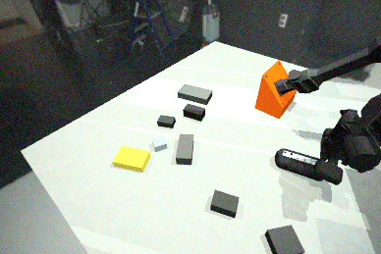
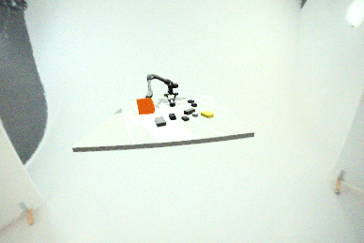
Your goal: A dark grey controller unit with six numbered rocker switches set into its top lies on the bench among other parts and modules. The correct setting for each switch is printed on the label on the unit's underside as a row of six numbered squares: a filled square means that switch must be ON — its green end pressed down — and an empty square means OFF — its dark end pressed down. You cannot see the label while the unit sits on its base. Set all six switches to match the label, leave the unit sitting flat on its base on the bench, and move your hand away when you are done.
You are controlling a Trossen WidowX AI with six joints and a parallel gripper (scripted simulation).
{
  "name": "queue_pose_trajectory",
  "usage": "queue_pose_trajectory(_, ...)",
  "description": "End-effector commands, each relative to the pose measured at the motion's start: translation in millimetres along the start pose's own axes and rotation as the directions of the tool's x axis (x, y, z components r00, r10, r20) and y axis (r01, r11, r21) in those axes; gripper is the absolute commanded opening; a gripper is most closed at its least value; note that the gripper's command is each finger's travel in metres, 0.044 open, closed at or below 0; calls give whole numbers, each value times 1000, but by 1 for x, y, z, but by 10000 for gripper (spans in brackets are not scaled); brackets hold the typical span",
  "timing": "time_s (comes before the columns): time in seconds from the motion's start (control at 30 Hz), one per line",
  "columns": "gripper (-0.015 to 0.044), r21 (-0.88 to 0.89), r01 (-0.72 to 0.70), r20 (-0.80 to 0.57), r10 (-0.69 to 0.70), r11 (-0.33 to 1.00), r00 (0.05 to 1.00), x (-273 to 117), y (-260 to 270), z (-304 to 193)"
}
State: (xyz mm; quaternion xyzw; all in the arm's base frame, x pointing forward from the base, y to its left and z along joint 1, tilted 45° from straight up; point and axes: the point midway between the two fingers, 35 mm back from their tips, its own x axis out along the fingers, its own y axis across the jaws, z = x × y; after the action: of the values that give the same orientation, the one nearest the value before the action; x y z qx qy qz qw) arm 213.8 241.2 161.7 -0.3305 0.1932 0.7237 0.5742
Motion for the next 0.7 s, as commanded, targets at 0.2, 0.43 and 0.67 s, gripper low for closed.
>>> queue_pose_trajectory(0.2,337,0,2,-2,-2,1000,1000,-8,0,-4)
queue_pose_trajectory(0.43,337,0,2,-3,-2,1000,1000,-13,0,-7)
queue_pose_trajectory(0.67,337,0,2,-3,-2,1000,1000,-18,0,-10)
